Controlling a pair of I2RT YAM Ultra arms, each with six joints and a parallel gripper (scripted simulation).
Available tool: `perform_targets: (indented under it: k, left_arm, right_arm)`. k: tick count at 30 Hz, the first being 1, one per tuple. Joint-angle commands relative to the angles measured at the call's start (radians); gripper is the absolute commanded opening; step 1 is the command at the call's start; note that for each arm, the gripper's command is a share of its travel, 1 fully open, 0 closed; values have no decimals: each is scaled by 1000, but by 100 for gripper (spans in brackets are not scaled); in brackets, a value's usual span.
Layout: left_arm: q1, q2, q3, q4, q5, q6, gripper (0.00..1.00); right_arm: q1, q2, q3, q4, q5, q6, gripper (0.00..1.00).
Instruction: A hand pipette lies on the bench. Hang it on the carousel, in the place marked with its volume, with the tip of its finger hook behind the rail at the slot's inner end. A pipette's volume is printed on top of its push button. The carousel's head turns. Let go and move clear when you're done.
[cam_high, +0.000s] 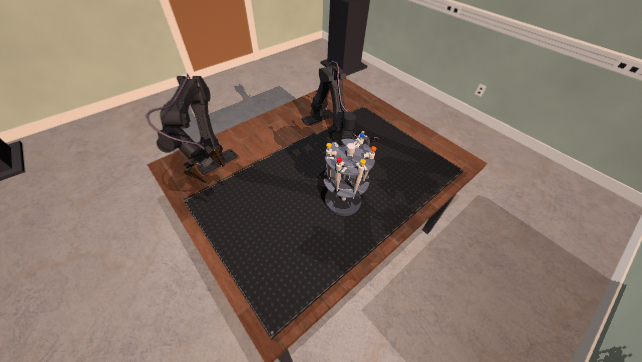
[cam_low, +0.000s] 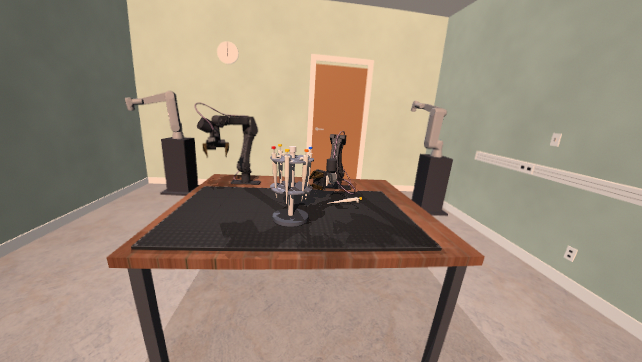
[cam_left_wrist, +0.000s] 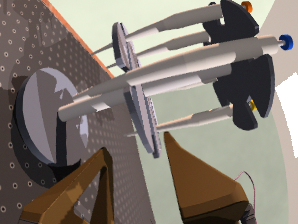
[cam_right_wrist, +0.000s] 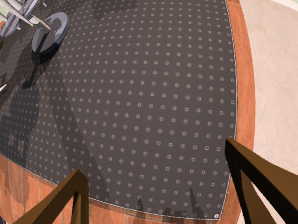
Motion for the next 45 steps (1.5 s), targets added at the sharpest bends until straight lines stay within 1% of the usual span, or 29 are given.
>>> perform_targets:
  k: [1, 17, 18, 19, 22, 24, 25, 30, 35, 39, 41, 42, 45]
  left_arm:
    - [22, -40, -41, 29, 27, 11, 49]
    - [75, -131, -184, 81, 79, 11, 49]
    - [67, -115, -166, 69, 72, 3, 49]
    - [94, -161, -196, 19, 103, 48, 100]
    - [147, -241, -225, -79, 167, 157, 100]
    - [147, -241, -225, -79, 167, 157, 100]
    - [172, -288, -191, -147, 193, 208, 100]
    - [268, -420, -212, -343, 291, 407, 100]
    - [370, -544, -205, -574, 373, 634, 100]
    - [450, -630, -192, -756, 413, 815, 100]
    - [450, -630, -192, -756, 413, 815, 100]
    - [475, -653, -157, -896, 403, 926, 100]
    - [531, -682, -134, -1031, 410, 1068, 100]
  right_arm:
    - [-8, 6, 17, 11, -19, -7, 100]
    - [-8, 6, 17, 11, -19, -7, 100]
    - [-8, 6, 17, 11, -19, -7, 100]
    - [-8, 6, 17, 11, -19, -7, 100]
    - [-8, 6, 17, 11, -19, -7, 100]
    - [-8, 6, 17, 11, -19, -7, 100]
    - [-8, 6, 17, 11, -19, -7, 100]
    - [-8, 6, 17, 11, -19, -7, 100]
    - [-8, 6, 17, 11, -19, -7, 100]
    - [-8, 6, 17, 11, -19, -7, 100]
    - [-8, 6, 17, 11, -19, -7, 100]
    - [-8, 6, 17, 11, -19, -7, 100]
    - [-8, 6, 17, 11, -19, -7, 100]
